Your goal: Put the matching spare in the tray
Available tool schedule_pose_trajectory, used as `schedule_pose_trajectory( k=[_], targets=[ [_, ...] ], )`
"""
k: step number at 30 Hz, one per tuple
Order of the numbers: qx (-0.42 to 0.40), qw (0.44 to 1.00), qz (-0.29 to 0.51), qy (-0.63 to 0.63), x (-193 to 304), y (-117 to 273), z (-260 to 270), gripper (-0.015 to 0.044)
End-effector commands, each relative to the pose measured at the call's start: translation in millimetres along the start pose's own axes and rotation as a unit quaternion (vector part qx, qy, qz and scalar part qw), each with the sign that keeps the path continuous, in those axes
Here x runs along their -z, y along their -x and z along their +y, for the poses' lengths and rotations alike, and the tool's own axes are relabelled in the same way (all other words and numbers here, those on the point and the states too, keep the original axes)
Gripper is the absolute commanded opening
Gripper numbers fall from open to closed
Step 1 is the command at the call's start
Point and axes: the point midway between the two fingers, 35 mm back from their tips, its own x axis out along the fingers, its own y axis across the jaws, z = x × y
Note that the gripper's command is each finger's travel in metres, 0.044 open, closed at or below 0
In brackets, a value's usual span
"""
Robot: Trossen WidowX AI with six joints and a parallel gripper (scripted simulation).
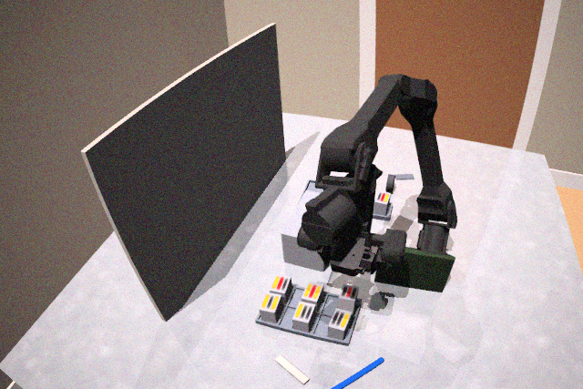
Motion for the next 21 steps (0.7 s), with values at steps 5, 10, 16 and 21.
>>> schedule_pose_trajectory(
  k=[5,10,16,21],
  targets=[
    [-0.004,1.0,0.003,0.005,0.4,-38.8,1.9,0.03],
    [-0.004,1.0,0.003,0.005,0.4,-39.1,1.9,0.03],
    [-0.004,1.0,0.003,0.005,-0.3,-46.1,1.2,0.03],
    [-0.004,1.0,0.003,0.005,-1.1,-54.4,0.7,0.03]
  ],
)
